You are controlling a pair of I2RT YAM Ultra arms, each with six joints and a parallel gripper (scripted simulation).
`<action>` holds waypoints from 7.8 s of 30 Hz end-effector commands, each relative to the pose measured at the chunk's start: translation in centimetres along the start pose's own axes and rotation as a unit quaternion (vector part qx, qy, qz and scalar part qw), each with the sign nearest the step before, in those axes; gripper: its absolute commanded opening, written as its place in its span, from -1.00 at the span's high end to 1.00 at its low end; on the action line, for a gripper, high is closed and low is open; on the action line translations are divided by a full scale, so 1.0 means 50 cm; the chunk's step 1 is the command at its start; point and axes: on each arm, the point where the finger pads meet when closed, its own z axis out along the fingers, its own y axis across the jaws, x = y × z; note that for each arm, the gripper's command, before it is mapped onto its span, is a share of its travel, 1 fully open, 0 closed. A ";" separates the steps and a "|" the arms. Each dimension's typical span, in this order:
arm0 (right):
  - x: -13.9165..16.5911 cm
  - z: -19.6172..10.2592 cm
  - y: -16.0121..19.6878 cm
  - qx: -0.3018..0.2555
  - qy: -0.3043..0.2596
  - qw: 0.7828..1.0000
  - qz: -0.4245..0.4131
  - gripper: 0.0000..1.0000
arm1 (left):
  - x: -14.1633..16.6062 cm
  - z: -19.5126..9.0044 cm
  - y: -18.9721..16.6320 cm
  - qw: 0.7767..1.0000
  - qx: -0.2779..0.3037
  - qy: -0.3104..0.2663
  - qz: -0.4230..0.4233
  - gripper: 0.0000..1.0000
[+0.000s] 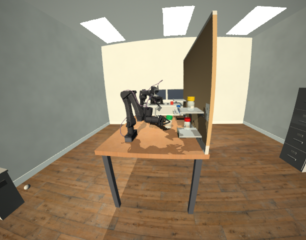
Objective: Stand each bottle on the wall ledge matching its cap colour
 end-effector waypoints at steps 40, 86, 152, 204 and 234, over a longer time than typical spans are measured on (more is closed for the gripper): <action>-0.028 -0.013 0.025 0.162 -0.080 0.983 0.006 -0.03 | -0.074 0.010 -0.012 0.998 -0.045 -0.047 -0.019 -0.79; -0.039 0.071 -0.102 0.165 -0.074 0.984 0.004 -0.03 | -0.074 0.010 -0.012 0.998 -0.045 -0.047 -0.019 -0.79; -0.069 0.217 -0.147 0.165 -0.112 0.980 -0.010 -0.03 | -0.074 0.010 -0.012 0.998 -0.045 -0.047 -0.019 -0.79; -0.003 0.038 -0.095 0.168 -0.104 0.980 -0.005 -0.44 | -0.074 0.010 -0.012 0.998 -0.045 -0.047 -0.019 -0.79; -0.119 -0.021 -0.066 0.157 -0.007 0.987 0.034 -1.00 | 0.013 -0.308 0.472 0.949 -0.266 -0.148 -0.080 -1.00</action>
